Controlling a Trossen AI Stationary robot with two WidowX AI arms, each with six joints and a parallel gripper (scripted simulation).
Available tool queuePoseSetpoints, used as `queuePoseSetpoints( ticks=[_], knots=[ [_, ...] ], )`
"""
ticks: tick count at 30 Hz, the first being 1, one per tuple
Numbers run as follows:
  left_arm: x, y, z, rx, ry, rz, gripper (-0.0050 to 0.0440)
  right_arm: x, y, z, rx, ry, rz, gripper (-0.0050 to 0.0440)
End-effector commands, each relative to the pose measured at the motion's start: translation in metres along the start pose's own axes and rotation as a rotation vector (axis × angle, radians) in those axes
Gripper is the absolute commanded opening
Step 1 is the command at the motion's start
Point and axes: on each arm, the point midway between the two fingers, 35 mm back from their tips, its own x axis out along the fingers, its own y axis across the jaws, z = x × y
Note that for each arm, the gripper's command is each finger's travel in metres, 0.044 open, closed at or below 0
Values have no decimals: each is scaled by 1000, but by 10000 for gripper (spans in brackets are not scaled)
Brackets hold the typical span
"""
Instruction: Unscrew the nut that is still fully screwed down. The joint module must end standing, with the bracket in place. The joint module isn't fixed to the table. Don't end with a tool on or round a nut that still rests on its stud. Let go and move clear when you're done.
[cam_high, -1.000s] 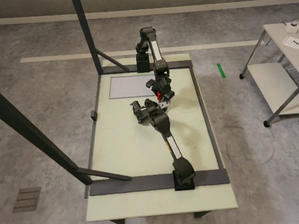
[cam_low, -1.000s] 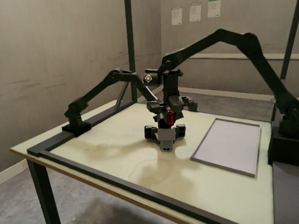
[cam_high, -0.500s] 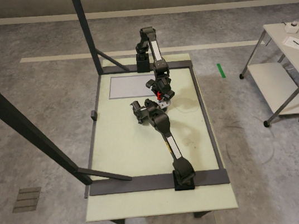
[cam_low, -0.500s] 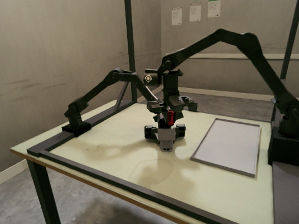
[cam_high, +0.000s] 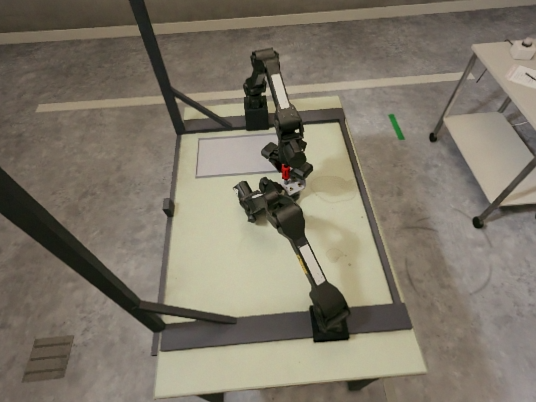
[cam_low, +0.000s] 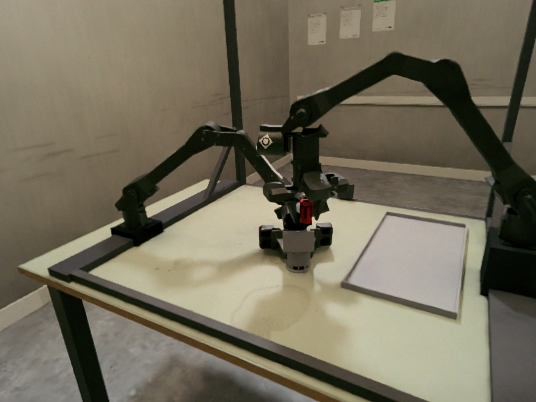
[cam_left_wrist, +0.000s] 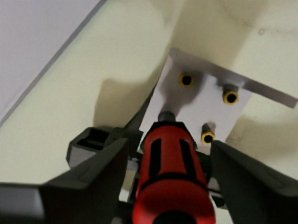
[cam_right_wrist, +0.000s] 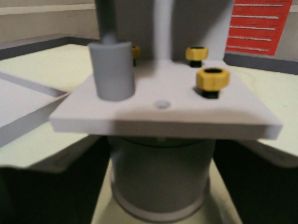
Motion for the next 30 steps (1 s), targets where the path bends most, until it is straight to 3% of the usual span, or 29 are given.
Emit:
queuePoseSetpoints(
  ticks=[1, 25, 30],
  knots=[
    [-14, -4, -3, -1, 21, -33, 250, -3, 5, 23, 51, -5, 7, 245],
    [-14, -4, -3, -1, 21, -33, 250, -3, 5, 23, 51, -5, 7, 245],
    [-7, -3, -2, 311, 9, -21, 250, -3, 5, 23, 51, -5, 7, 245]
  ],
)
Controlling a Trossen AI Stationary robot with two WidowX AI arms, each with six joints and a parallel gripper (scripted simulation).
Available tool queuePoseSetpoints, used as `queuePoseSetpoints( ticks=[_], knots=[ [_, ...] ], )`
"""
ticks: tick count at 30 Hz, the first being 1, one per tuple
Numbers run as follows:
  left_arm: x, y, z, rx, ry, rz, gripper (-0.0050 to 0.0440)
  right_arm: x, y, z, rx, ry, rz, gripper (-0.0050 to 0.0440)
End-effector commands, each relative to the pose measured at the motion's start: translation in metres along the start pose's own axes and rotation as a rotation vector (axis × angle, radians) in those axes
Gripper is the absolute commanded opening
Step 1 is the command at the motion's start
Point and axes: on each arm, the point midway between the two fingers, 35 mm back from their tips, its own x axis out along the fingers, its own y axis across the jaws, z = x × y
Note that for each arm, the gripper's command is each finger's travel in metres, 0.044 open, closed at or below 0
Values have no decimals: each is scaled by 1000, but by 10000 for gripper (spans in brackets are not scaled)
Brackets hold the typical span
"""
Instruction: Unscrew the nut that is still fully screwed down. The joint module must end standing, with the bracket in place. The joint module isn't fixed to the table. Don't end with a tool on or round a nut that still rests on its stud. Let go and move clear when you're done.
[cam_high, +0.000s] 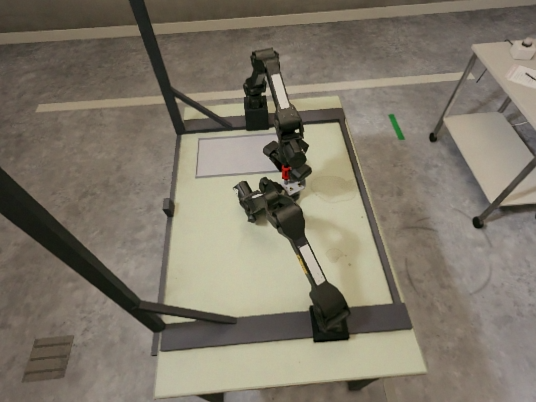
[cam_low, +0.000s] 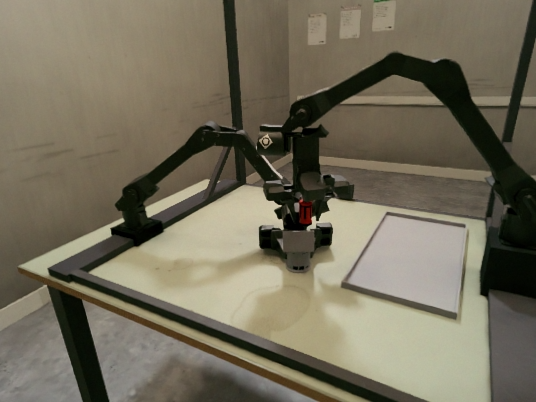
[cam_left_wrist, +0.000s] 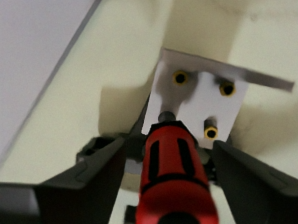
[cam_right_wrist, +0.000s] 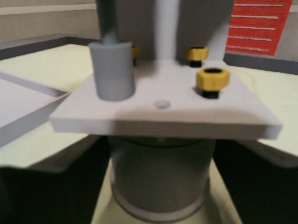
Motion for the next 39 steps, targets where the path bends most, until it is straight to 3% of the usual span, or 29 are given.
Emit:
queuePoseSetpoints(
  ticks=[1, 10, 12, 26, 29, 39],
  knots=[
    [-7, -3, -2, 193, 8, -24, 250, -3, 5, 23, 51, -5, 7, 245],
    [-9, -4, -3, 587, 4, -31, 250, -3, 5, 23, 51, -5, 7, 245],
    [-9, -4, -3, 587, 4, -31, 250, -3, 5, 23, 51, -5, 7, 245],
    [-9, -4, -3, 1256, -7, -32, 250, -3, 5, 23, 51, -5, 7, 245],
    [-9, -4, -3, 1287, -7, -29, 250, -3, 5, 23, 51, -5, 7, 245],
    [-10, -5, -3, 1771, -17, -35, 250, -3, 5, 23, 51, -5, 7, 245]
  ],
)
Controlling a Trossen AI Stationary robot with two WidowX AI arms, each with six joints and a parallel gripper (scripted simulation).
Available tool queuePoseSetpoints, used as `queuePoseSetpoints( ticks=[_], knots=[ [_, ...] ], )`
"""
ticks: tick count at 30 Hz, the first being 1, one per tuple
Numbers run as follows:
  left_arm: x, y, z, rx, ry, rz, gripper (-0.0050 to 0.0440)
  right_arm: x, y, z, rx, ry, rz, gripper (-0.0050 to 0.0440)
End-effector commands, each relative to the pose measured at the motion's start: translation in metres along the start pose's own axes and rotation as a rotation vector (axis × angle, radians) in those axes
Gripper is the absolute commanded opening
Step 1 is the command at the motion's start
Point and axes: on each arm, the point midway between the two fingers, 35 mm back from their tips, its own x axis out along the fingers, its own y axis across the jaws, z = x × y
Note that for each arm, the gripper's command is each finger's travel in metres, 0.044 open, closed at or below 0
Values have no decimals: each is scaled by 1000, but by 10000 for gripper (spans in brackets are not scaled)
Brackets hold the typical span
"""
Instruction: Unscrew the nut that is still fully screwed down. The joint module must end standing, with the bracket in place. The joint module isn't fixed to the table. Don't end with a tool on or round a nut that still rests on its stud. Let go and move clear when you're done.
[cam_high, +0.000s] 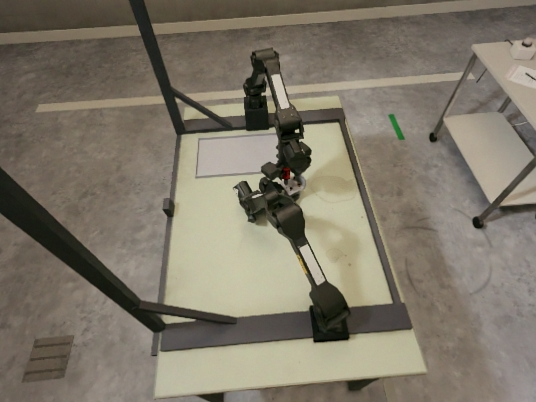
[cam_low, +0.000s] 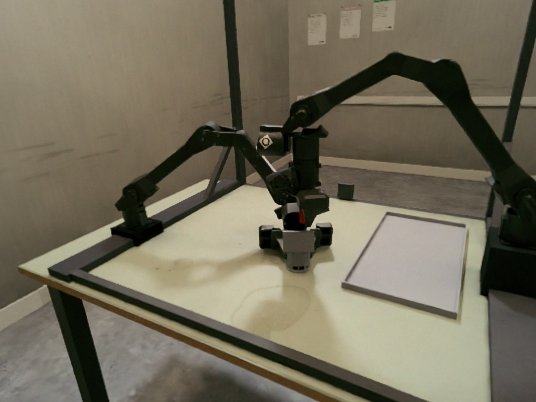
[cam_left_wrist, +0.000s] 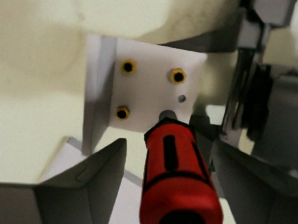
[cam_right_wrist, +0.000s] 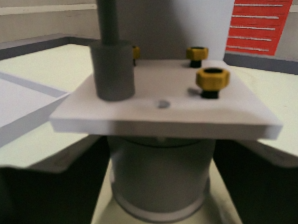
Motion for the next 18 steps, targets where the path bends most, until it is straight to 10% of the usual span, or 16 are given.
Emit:
queuePoseSetpoints(
  ticks=[1, 18],
  knots=[
    [-10, -3, 4, 194, -32, -10, 250, -3, 5, 23, 51, -5, 7, 245],
    [-10, -3, 4, 894, -35, 2, 250, -3, 5, 23, 51, -5, 7, 245]
  ],
)
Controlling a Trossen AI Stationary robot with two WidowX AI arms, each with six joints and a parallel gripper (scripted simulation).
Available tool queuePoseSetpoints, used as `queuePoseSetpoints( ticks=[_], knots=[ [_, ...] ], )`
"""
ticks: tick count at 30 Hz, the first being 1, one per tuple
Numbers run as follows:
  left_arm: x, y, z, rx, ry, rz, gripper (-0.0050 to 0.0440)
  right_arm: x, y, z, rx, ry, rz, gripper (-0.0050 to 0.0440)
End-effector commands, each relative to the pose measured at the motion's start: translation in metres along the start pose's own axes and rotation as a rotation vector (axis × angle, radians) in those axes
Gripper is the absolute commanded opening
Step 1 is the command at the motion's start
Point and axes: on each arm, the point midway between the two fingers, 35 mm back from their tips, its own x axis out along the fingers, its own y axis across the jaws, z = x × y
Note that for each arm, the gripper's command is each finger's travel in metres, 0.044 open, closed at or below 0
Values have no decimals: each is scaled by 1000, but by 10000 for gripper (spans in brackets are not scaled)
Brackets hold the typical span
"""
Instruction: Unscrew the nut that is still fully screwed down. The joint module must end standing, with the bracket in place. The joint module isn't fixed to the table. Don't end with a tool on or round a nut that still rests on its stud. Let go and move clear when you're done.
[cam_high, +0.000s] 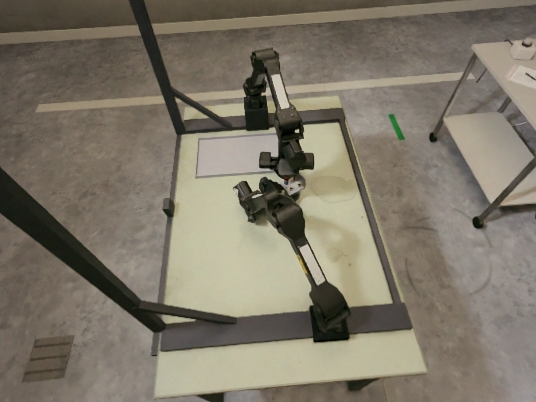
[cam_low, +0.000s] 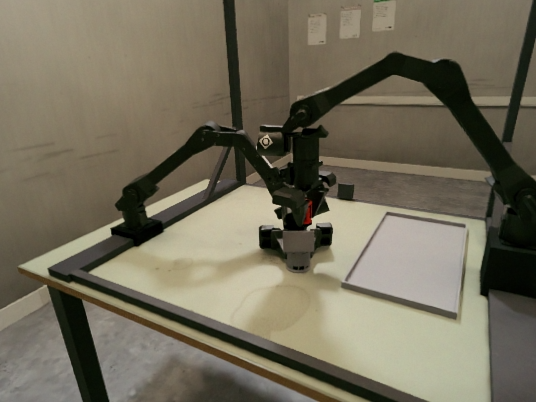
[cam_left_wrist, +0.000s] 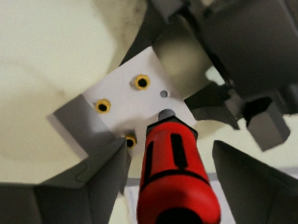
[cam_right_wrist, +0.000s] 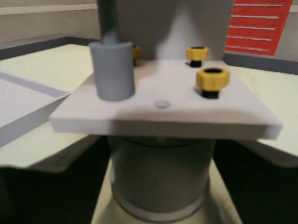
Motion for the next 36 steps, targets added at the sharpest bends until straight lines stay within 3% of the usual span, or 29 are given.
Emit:
queuePoseSetpoints(
  ticks=[1, 6, 21, 23, 36],
  knots=[
    [-10, 1, 5, 194, -31, 14, 250, -3, 5, 23, 51, -5, 7, 245],
    [-10, 1, 5, 325, -24, 13, 250, -3, 5, 23, 51, -5, 7, 245],
    [-10, 1, 5, 1024, -19, 21, 250, -3, 5, 23, 51, -5, 7, 245],
    [-10, 1, 5, 1024, -19, 21, 250, -3, 5, 23, 51, -5, 7, 245],
    [-10, 1, 5, 1636, -15, 32, 250, -3, 5, 23, 51, -5, 7, 245]
  ],
)
